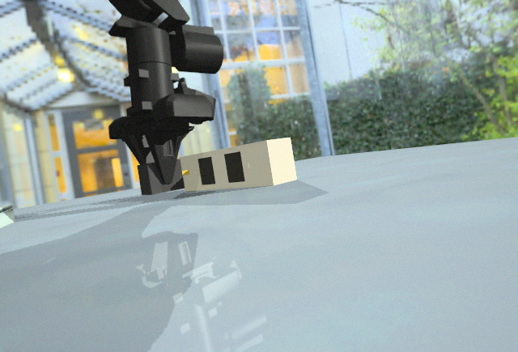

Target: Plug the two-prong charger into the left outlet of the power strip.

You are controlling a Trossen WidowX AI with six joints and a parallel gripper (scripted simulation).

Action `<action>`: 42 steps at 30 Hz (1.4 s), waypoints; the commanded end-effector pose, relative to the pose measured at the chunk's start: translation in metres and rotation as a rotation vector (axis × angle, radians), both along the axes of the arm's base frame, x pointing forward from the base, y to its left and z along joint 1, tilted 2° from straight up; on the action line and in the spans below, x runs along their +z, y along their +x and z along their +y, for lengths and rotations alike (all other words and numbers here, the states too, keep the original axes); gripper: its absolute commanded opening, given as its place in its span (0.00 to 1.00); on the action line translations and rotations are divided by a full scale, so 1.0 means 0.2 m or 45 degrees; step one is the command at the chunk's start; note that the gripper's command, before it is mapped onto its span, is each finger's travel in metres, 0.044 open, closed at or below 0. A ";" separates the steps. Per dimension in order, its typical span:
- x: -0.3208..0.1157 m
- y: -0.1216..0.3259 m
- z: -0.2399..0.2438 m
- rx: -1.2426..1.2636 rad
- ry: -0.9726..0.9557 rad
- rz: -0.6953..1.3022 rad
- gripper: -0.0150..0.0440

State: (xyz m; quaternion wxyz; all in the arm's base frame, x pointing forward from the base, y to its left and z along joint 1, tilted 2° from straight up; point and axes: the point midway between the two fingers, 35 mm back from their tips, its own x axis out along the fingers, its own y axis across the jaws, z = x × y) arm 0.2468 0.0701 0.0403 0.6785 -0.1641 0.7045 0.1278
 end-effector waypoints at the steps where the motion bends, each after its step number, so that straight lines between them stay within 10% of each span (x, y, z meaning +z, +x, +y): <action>1: 0.00 0.03 0.02 0.010 -0.006 0.000 0.25; 42: -0.01 0.13 0.07 0.034 -0.006 -0.001 0.25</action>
